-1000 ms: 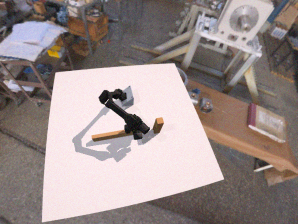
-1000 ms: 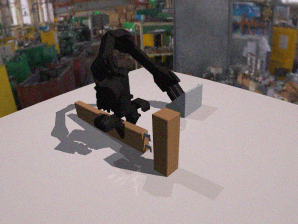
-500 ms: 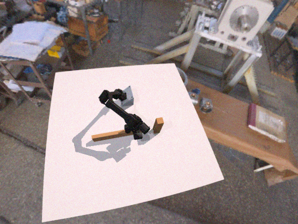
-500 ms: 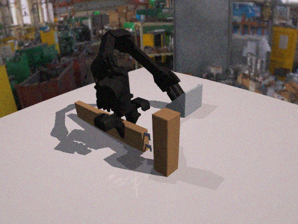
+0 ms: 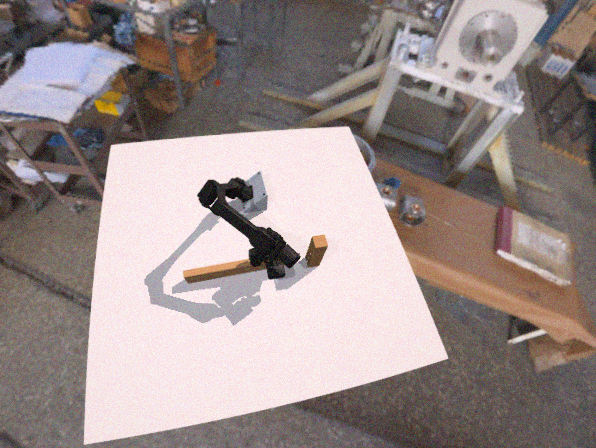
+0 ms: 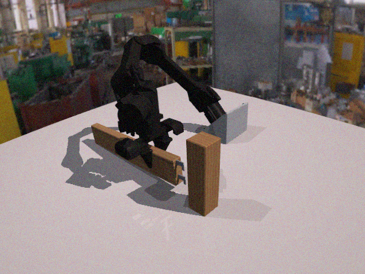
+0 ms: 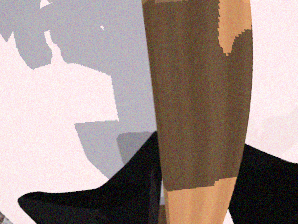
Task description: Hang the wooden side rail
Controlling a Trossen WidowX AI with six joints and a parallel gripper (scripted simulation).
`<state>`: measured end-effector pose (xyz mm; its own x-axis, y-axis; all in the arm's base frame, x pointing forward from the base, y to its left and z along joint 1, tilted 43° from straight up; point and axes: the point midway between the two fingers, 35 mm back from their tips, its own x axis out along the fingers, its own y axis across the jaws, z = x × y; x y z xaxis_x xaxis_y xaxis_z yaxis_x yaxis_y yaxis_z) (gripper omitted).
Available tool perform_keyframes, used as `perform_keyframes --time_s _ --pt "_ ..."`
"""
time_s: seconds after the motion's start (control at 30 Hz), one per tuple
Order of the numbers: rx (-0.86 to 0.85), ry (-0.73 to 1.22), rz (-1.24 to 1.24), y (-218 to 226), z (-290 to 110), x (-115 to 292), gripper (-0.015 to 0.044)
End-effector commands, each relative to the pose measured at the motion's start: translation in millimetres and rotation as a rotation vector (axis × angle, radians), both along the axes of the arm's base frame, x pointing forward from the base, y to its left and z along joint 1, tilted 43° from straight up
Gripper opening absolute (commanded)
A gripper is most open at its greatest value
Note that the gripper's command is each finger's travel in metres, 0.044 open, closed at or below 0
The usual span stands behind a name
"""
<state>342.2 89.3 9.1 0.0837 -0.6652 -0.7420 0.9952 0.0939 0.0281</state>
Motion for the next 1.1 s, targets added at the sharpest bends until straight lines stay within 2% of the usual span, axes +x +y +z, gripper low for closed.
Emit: perform_keyframes --time_s 0.0,1.07 --pt "0.005 -0.019 0.011 6.0 6.1 1.7 0.0000" --pt "0.005 -0.019 0.011 7.5 4.4 3.9 0.0000"
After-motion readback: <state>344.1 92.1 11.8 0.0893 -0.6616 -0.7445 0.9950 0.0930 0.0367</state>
